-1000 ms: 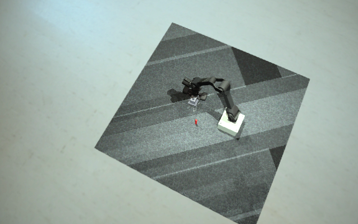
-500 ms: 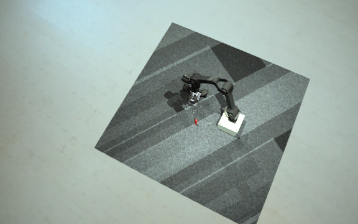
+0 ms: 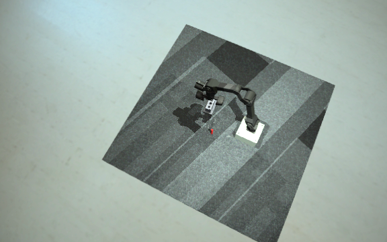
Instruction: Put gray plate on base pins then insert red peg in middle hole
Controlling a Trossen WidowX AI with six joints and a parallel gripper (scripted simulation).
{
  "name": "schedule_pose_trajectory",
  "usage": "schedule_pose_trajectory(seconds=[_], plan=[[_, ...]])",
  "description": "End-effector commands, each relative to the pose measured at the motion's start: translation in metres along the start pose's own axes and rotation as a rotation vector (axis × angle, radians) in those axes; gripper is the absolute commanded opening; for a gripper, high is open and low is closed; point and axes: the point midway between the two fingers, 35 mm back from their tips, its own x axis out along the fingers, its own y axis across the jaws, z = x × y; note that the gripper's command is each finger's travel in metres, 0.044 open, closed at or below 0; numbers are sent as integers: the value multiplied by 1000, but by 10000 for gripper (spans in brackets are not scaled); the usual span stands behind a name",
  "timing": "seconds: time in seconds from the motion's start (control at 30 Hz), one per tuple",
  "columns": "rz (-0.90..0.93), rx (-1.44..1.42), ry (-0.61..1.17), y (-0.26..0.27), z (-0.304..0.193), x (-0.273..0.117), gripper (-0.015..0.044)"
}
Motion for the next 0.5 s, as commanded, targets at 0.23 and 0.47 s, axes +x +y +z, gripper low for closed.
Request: schedule_pose_trajectory(seconds=[0.23,0.47], plan=[[2,-308,15,-57,-152,-3,440],[2,-350,15,-71,-168,8,440]])
